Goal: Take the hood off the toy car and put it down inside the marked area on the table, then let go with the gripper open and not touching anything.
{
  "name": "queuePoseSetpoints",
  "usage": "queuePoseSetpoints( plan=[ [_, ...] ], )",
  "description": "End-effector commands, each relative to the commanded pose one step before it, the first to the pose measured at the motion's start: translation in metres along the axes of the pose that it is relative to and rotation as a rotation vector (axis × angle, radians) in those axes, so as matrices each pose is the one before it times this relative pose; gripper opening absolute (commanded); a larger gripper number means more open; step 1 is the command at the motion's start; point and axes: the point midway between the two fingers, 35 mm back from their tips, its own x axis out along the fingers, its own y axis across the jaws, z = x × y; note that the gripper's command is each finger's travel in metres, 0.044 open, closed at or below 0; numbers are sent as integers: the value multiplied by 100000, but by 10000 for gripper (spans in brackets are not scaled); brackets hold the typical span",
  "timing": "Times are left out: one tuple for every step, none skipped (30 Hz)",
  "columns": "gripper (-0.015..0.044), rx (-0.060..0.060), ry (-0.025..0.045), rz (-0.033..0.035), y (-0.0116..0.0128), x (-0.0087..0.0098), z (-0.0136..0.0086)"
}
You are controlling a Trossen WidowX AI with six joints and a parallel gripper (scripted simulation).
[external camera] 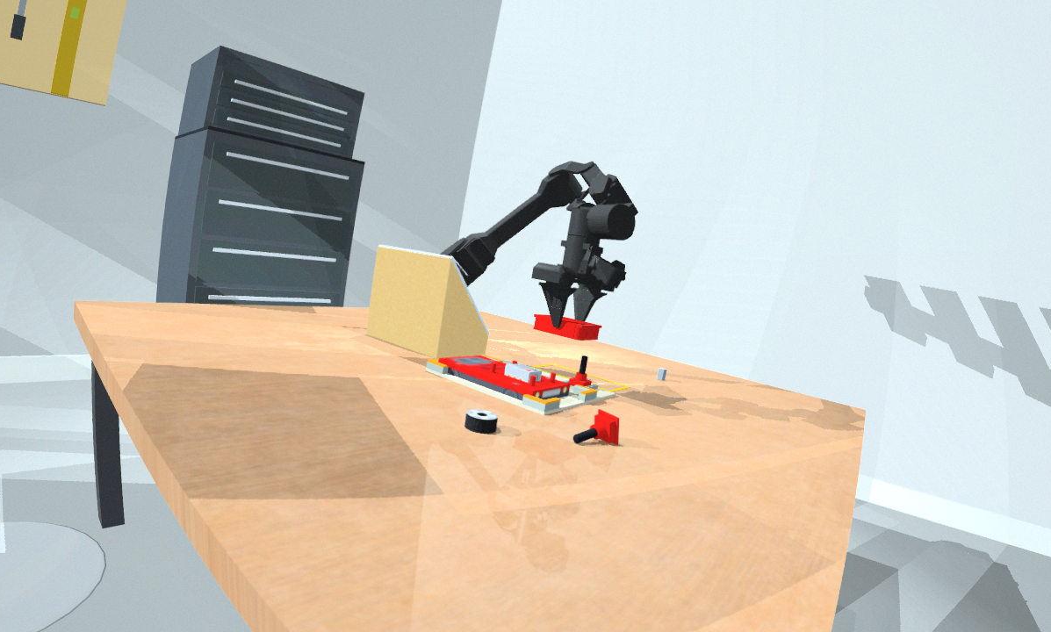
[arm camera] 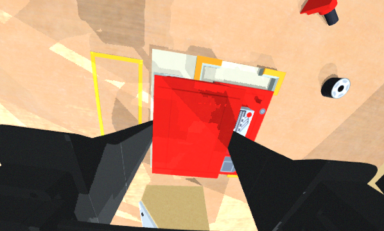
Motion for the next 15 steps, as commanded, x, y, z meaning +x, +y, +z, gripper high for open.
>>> queuePoseSetpoints(
  plan=[
    [0, 494, -19, 349, 1703, -124, -201],
    [0, -19, -8, 2, 362, -17, -23],
    [0, -19, -8, 6, 361, -16, -27],
    [0, -20, -7, 10, 361, -15, -31],
    [0, -21, -6, 14, 360, -14, -35],
    [0, -22, -5, 18, 360, -13, -39],
    [0, -23, -4, 22, 359, -12, -43],
    [0, -23, -3, 26, 358, -11, -46],
    [0, -24, -2, 30, 357, -10, -50],
    [0, -25, -1, 34, 357, -9, -54],
    [0, -26, 0, 38, 356, -8, -58],
    [0, -26, 1, 42, 355, -8, -62],
    [0, -27, 2, 46, 354, -7, -65],
    [0, -27, 4, 50, 353, -6, -69],
    [0, -28, 5, 54, 352, -5, -73]
  ],
)
